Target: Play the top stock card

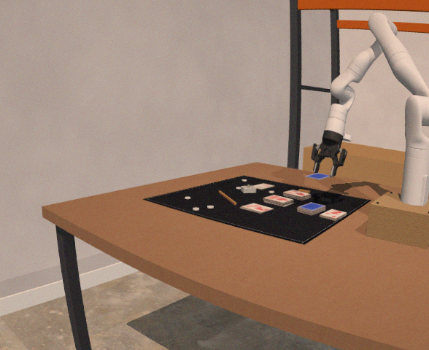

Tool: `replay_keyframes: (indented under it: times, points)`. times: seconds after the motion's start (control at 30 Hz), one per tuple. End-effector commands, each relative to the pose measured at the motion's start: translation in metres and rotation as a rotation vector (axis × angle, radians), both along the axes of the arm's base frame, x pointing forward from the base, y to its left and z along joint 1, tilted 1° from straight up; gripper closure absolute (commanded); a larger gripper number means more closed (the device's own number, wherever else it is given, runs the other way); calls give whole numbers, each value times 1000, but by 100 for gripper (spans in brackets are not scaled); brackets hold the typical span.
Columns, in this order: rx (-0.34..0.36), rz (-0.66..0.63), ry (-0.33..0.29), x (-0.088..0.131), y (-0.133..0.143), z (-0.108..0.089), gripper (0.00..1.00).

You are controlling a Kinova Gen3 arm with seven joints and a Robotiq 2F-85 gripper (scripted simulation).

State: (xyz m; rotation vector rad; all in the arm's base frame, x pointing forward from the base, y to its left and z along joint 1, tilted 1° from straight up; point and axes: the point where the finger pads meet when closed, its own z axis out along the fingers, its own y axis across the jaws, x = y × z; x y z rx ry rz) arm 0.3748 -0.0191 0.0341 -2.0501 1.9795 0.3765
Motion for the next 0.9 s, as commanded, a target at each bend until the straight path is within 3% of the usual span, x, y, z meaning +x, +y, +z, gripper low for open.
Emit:
replay_keyframes:
  times: [0.0, 0.43, 0.67, 0.87]
  points:
    - [-1, 0, -1, 0, 0, 1, 29]
    - [-1, 0, -1, 0, 5, 0, 29]
    - [-1, 0, -1, -1, 20, 0, 29]
    - [-1, 0, -1, -3, 50, 0, 29]
